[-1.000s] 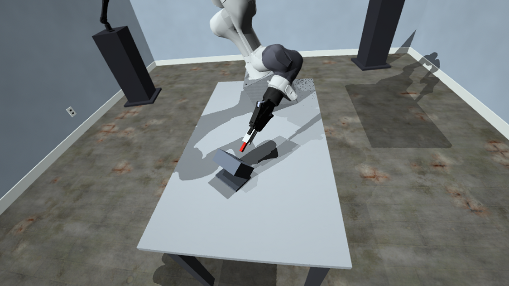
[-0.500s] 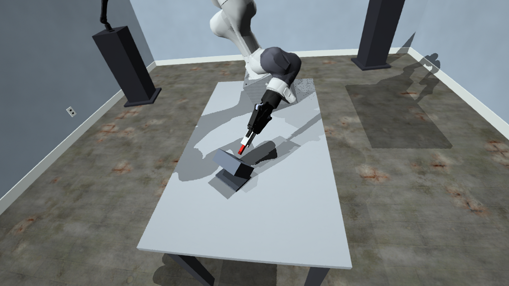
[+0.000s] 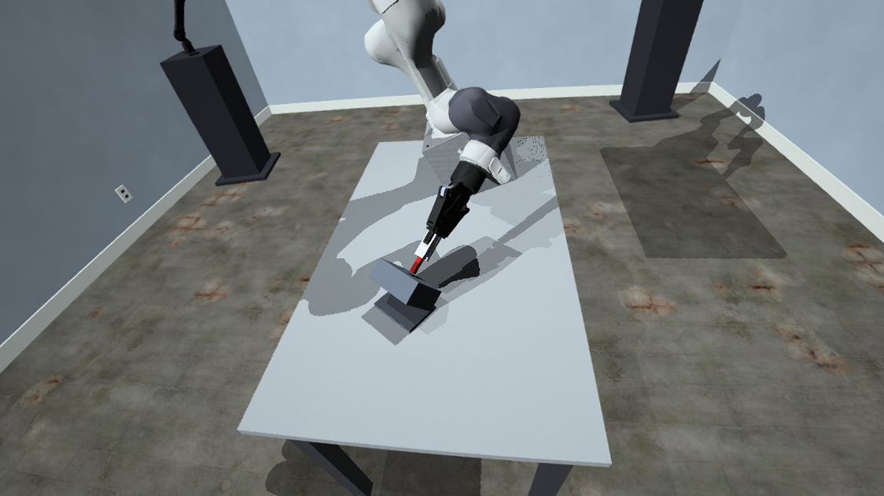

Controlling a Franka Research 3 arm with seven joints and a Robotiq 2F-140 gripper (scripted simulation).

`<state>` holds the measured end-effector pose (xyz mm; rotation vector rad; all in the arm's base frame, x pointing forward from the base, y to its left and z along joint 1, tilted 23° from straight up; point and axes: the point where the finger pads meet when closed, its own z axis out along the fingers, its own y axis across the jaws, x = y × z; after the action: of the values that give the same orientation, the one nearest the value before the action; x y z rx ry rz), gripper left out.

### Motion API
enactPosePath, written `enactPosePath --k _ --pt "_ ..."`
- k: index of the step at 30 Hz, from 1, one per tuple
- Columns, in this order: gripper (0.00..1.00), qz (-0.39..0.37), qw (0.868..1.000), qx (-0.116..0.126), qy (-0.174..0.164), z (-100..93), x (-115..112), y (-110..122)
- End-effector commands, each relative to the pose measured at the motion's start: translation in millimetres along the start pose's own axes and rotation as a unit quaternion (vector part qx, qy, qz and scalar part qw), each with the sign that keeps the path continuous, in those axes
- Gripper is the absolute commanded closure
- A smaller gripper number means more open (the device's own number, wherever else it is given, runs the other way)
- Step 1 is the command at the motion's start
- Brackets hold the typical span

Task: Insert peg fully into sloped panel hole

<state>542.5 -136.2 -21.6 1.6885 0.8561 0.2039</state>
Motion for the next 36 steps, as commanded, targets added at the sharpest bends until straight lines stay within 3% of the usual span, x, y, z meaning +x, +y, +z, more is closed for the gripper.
enactPosePath --k 1,36 --pt "1.00 -0.002 1.000 0.002 0.002 2.1 1.5 -1.1" --pt "1.00 -0.002 1.000 0.002 0.002 32.9 1.4 -1.3"
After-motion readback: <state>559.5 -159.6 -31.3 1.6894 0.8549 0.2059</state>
